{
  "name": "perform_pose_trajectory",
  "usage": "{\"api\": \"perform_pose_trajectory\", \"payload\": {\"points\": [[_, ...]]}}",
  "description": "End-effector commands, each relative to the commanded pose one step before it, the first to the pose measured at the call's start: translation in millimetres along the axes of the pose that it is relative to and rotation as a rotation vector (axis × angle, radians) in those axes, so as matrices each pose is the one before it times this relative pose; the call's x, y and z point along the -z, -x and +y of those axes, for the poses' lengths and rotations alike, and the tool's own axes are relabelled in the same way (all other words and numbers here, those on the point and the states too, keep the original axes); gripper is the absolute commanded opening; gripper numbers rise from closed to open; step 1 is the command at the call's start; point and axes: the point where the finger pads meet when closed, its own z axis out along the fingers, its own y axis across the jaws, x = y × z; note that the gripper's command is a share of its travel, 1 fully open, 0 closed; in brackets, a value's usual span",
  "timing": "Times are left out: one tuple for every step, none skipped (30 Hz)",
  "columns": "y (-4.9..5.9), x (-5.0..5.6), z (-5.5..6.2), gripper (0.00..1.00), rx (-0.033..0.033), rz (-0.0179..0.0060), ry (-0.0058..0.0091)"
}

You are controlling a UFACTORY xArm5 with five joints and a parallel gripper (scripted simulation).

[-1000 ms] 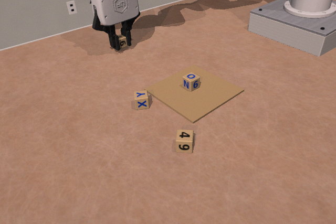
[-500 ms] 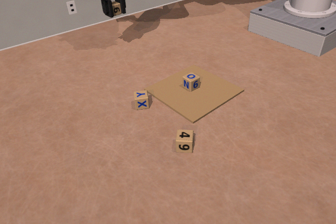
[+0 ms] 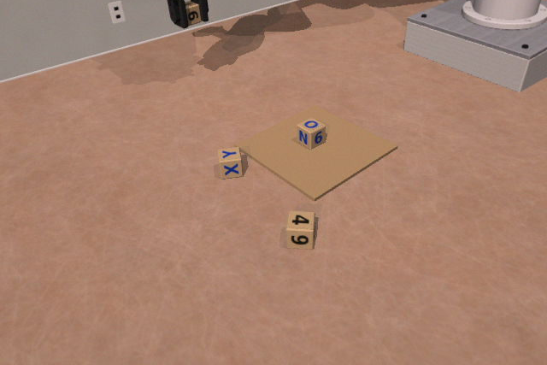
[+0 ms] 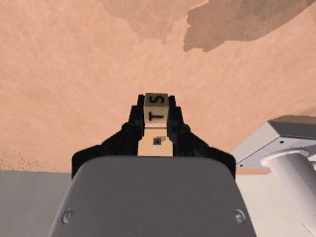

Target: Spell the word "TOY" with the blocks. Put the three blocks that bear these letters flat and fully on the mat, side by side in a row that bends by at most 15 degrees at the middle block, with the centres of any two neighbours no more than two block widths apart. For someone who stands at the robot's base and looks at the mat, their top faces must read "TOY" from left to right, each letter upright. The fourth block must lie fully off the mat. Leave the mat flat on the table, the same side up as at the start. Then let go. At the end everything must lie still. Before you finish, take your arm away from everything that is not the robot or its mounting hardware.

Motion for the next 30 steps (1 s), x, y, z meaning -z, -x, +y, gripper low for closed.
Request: {"api": "perform_pose_trajectory", "payload": {"points": [[57.91, 4.58, -15.0, 0.21, 0.00167, -0.00088, -0.00729], [12.42, 0.54, -1.82, 0.21, -0.00052, -0.00071, -0.00071], [15.93, 0.66, -1.81, 0.21, -0.00066, -0.00095, -0.00089], [15.81, 0.61, -1.21, 0.21, -0.00066, -0.00099, -0.00086], [15.15, 0.55, -0.61, 0.21, -0.00064, -0.001, -0.0008], [14.34, 0.49, -0.09, 0.21, -0.00061, -0.00099, -0.00074], [14.6, 0.47, 0.41, 0.21, -0.00063, -0.00105, -0.00073], [14.68, 0.44, 0.93, 0.21, -0.00064, -0.0011, -0.00071], [0.0, 0.0, 0.0, 0.21, 0.0, 0.0, 0.0], [0.0, 0.0, 0.0, 0.21, 0.0, 0.0, 0.0], [35.7, 0.96, 4.43, 0.21, -0.00158, -0.00289, -0.00161], [15.46, 0.34, 2.93, 0.21, -0.0007, -0.00135, -0.00064], [5.33, 0.11, 1.15, 0.21, -0.00024, -0.00048, -0.00021], [7.45, 0.14, 1.74, 0.21, -0.00034, -0.00068, -0.00029], [13.68, 0.24, 3.59, 0.21, -0.00064, -0.0013, -0.00051], [16.26, 0.24, 4.96, 0.21, -0.00078, -0.00161, -0.00056], [14.14, 0.16, 4.95, 0.21, -0.00069, -0.00147, -0.00044], [10.2, 0.09, 3.96, 0.21, -0.00051, -0.0011, -0.00029], [4.3, 0.03, 1.77, 0.21, -0.00022, -0.00048, -0.00012], [0.91, 0.01, 0.38, 0.21, -0.00005, -0.0001, -0.00002], [0.69, 0.0, 0.29, 0.21, -0.00004, -0.00008, -0.00002], [0.0, 0.0, 0.0, 0.21, 0.0, 0.0, 0.0], [0.0, 0.0, 0.0, 0.21, 0.0, 0.0, 0.0], [0.0, 0.0, 0.0, 0.21, 0.0, 0.0, 0.0], [0.0, 0.0, 0.0, 0.21, 0.0, 0.0, 0.0], [0.0, 0.0, 0.0, 0.21, 0.0, 0.0, 0.0], [0.0, 0.0, 0.0, 0.21, 0.0, 0.0, 0.0], [0.0, 0.0, 0.0, 0.21, 0.0, 0.0, 0.0], [0.0, 0.0, 0.0, 0.21, 0.0, 0.0, 0.0], [0.0, 0.0, 0.0, 0.21, 0.0, 0.0, 0.0]]}}
